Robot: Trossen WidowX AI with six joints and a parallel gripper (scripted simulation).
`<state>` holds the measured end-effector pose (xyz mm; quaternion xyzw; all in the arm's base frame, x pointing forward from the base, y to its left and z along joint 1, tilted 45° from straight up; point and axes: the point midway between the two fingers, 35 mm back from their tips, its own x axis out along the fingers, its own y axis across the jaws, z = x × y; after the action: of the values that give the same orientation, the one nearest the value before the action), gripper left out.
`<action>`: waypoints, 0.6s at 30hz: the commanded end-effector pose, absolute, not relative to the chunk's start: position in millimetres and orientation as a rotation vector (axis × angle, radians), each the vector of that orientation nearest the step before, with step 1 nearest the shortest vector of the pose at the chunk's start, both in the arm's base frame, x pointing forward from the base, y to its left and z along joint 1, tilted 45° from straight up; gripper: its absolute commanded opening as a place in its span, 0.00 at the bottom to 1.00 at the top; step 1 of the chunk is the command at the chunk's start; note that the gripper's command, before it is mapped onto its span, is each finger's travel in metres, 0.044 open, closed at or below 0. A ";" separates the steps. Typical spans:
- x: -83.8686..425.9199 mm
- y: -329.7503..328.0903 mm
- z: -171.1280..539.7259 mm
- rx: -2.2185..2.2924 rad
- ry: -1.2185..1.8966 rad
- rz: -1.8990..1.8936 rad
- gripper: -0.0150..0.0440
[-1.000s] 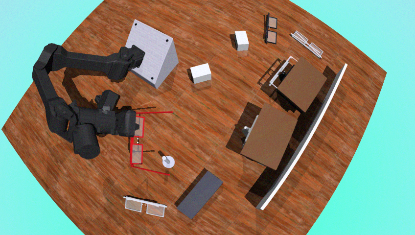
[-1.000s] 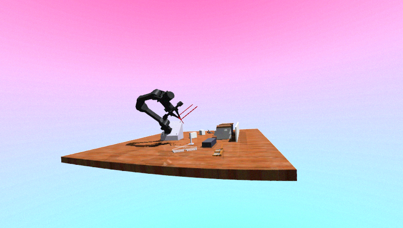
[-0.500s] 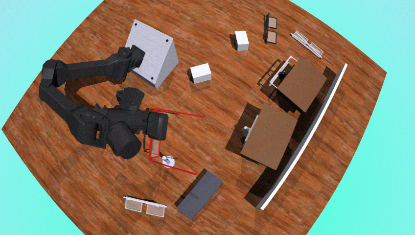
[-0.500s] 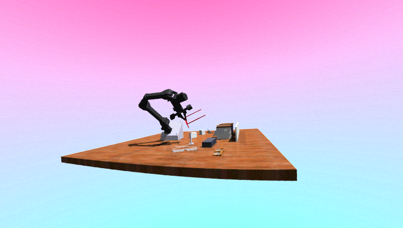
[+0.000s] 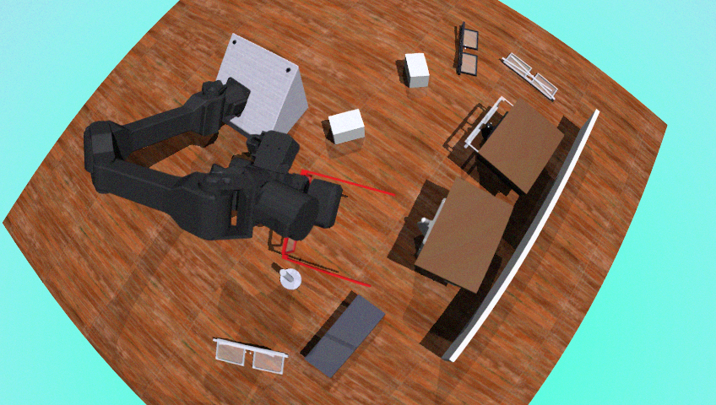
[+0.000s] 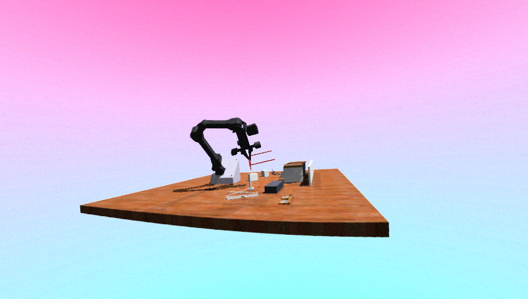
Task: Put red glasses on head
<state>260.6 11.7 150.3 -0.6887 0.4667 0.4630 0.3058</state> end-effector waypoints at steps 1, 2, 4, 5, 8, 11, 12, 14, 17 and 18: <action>263.9 19.4 137.1 -1.811 1.307 1.214 0.25; 264.6 21.7 133.6 -1.808 1.325 1.208 0.25; 266.0 26.3 126.8 -1.805 1.361 1.194 0.25; 266.6 28.6 123.3 -1.804 1.379 1.186 0.25; 267.9 35.5 113.0 -1.804 1.430 1.160 0.25; 268.7 42.4 102.6 -1.808 1.480 1.129 0.25; 268.9 44.7 99.2 -1.811 1.495 1.118 0.25; 269.0 49.3 92.2 -1.817 1.526 1.093 0.25; 268.7 56.1 81.9 -1.830 1.568 1.053 0.25; 268.5 58.4 78.5 -1.835 1.582 1.039 0.25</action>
<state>269.1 53.1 88.2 -0.6722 0.5689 0.3953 0.2612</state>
